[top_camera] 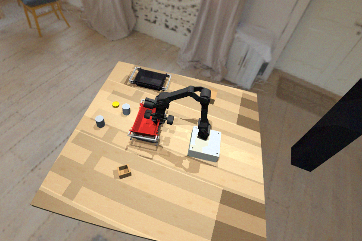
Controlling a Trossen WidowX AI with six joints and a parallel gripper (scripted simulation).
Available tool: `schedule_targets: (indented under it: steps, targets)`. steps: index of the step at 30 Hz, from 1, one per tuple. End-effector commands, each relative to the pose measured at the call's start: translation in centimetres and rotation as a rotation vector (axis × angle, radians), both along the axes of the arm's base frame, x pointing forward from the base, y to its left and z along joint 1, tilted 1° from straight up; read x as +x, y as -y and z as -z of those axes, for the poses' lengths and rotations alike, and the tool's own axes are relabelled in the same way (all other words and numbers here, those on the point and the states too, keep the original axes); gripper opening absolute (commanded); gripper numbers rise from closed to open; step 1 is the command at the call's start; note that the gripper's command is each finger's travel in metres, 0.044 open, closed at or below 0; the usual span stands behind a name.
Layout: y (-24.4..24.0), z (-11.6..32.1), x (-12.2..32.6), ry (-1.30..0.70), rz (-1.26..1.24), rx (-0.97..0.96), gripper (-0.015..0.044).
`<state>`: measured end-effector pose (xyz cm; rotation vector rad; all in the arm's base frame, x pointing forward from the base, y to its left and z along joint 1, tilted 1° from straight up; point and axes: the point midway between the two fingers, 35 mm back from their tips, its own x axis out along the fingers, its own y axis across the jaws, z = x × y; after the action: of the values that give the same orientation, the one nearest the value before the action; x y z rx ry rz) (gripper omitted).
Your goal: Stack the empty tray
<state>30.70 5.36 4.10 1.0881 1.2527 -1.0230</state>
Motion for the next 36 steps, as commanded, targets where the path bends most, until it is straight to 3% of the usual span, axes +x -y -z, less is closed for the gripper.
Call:
schedule_targets:
  steps: [1, 27, 36]
  targets:
    - [0.15, 0.82, -0.73, -0.039, 0.001, -0.007, 0.0059]
    - [0.15, 0.82, -0.73, -0.039, 0.001, -0.007, 0.044]
    - [0.1, 0.14, -0.57, -0.035, 0.0, -0.006, 0.044]
